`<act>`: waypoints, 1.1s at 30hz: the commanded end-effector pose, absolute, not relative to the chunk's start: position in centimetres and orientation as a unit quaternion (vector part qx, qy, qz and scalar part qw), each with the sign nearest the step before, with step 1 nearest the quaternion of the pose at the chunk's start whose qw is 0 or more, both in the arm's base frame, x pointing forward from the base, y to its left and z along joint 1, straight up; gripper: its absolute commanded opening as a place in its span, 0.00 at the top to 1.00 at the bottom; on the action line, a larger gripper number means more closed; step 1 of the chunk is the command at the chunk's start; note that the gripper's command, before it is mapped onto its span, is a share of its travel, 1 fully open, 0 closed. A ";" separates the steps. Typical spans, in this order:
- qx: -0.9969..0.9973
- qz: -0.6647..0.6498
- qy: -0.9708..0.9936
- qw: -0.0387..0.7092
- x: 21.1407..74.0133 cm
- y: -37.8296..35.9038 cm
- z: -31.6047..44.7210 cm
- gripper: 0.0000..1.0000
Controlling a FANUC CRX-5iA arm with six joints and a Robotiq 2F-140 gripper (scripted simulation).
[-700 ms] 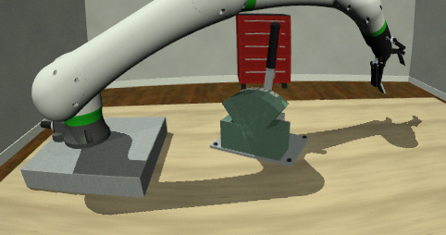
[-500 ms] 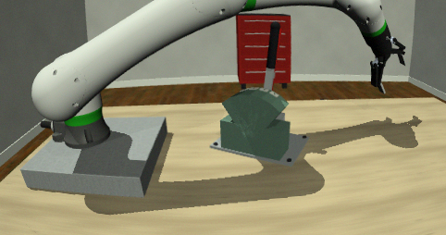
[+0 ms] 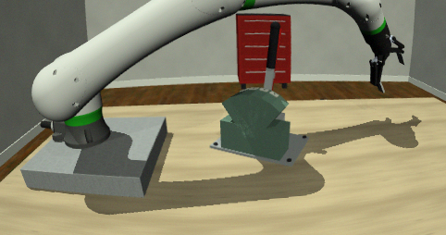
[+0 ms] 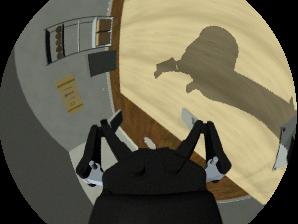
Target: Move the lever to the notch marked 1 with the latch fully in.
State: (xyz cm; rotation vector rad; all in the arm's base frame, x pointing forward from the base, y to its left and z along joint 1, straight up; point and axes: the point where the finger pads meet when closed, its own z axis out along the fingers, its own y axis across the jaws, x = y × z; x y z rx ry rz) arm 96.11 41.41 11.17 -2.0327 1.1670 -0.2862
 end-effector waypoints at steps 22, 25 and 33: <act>-0.950 -0.065 0.268 0.144 70.6 28.4 26.9 0.00; -0.970 -0.044 0.224 0.087 66.6 25.5 29.2 0.00; -0.980 -0.024 0.191 0.043 57.5 19.4 33.4 0.00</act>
